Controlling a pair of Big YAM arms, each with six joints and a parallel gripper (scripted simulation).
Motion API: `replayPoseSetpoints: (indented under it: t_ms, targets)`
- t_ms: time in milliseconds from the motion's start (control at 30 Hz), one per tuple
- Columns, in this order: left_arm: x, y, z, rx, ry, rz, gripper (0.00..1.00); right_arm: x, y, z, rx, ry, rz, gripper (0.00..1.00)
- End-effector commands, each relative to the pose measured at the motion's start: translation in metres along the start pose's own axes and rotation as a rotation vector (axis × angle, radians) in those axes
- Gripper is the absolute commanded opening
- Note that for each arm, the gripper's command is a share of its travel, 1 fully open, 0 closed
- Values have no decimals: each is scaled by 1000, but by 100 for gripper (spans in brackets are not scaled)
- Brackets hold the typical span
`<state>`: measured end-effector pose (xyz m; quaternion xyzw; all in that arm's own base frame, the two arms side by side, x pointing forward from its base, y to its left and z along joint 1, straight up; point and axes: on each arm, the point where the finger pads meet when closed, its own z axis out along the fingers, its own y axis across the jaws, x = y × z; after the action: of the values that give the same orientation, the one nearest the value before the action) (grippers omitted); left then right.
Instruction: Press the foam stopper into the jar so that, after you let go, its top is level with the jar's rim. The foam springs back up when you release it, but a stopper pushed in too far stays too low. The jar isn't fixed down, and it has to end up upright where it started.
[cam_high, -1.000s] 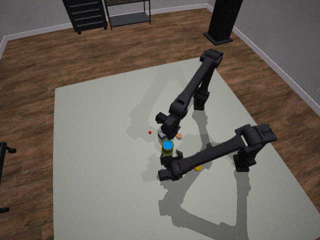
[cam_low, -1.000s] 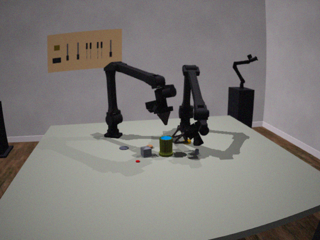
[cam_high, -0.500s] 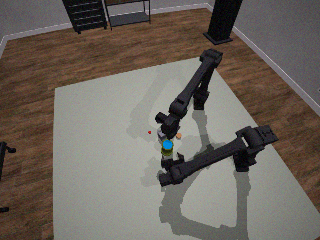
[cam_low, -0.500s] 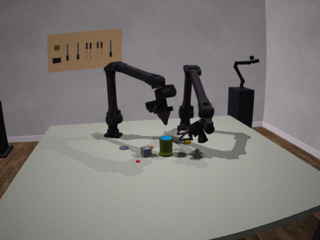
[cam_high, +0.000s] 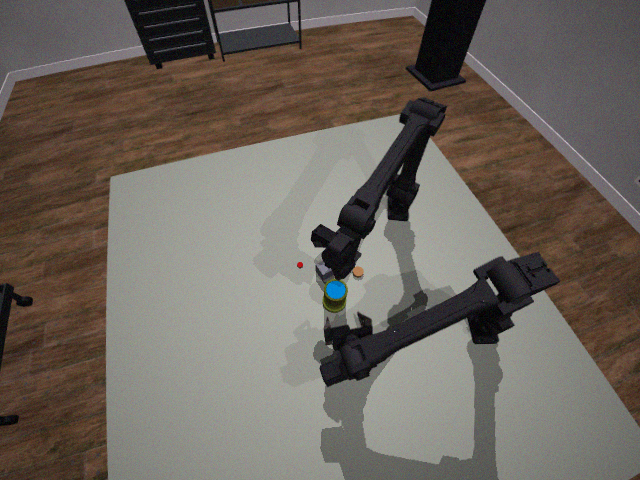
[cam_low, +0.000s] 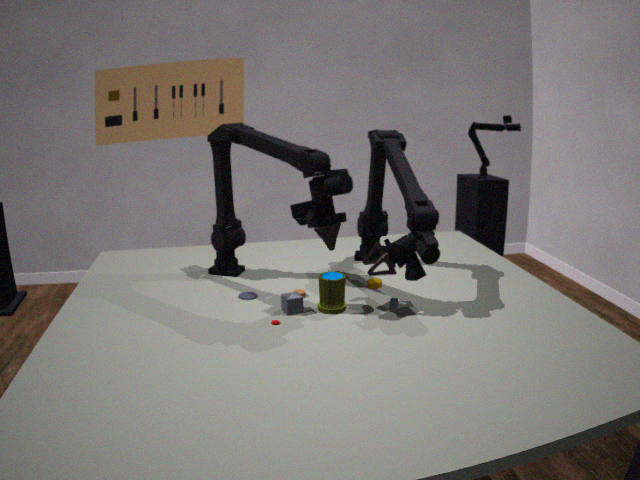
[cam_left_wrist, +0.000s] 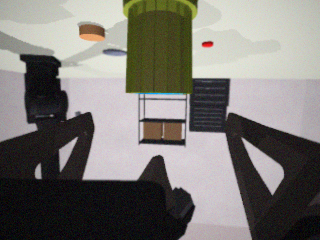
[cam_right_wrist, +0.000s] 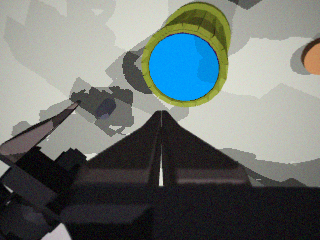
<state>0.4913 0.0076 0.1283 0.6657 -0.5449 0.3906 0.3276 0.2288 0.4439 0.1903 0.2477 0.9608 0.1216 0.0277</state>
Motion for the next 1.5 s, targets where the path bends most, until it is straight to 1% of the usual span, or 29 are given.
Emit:
replayPoseSetpoints:
  t_ms: [0, 33, 67, 133, 167, 233, 267, 333, 367, 400, 500, 700, 833, 900, 933, 967, 1267, 1400, 1467]
  targets:
    - [33, -18, -17, 31, -16, 120, 98, -12, 11, -2, -26, -8, 0, 0]
    - [36, -19, -15, 29, -19, 135, 98, -13, 9, -5, -34, -9, -4, 0]
    - [25, -22, -8, 31, -23, 141, 98, -15, 5, -12, -46, -9, -8, 0]
    - [25, -15, -7, 28, -31, 160, 98, -19, 7, -17, -65, -12, -17, 0]
    - [20, -5, -2, 19, -34, 153, 98, -22, 9, -18, -74, -13, -23, 0]
    - [16, 3, 2, 12, -45, 172, 98, -29, 11, -19, -87, -18, -34, 0]
    - [17, 2, 2, 15, -53, 195, 98, -33, 12, -16, -87, -20, -41, 0]
    - [17, 2, 2, 15, -53, 195, 98, -33, 12, -16, -87, -20, -41, 0]
    - [21, -7, 0, 25, -65, 233, 98, -37, 16, -11, -87, -23, -48, 0]
    - [18, 2, 3, 19, -72, 245, 98, -41, 14, -22, -116, -28, -55, 0]
    - [22, -2, 2, 31, -108, 334, 98, -56, 19, -29, -155, -44, -79, 0]
    - [33, -8, 1, 56, -204, 575, 98, -101, 29, -46, -251, -104, -140, 0]
    - [40, -14, -1, 74, -284, 746, 98, -133, 32, -52, -302, -153, -187, 0]
    - [40, -14, -1, 74, -284, 746, 98, -133, 32, -52, -302, -153, -187, 0]
    - [34, -17, -2, 76, -303, 769, 98, -139, 33, -46, -301, -161, -201, 0]
    - [42, -17, -1, 80, -323, 822, 98, -150, 33, -64, -340, -188, -205, 0]
    - [78, -35, -16, 140, -519, 1186, 98, -227, 28, -106, -452, -366, -284, 0]
    - [95, -42, -24, 167, -612, 1336, 98, -260, 21, -120, -477, -451, -322, 0]
    - [95, -42, -24, 167, -612, 1336, 98, -260, 21, -120, -477, -451, -322, 0]
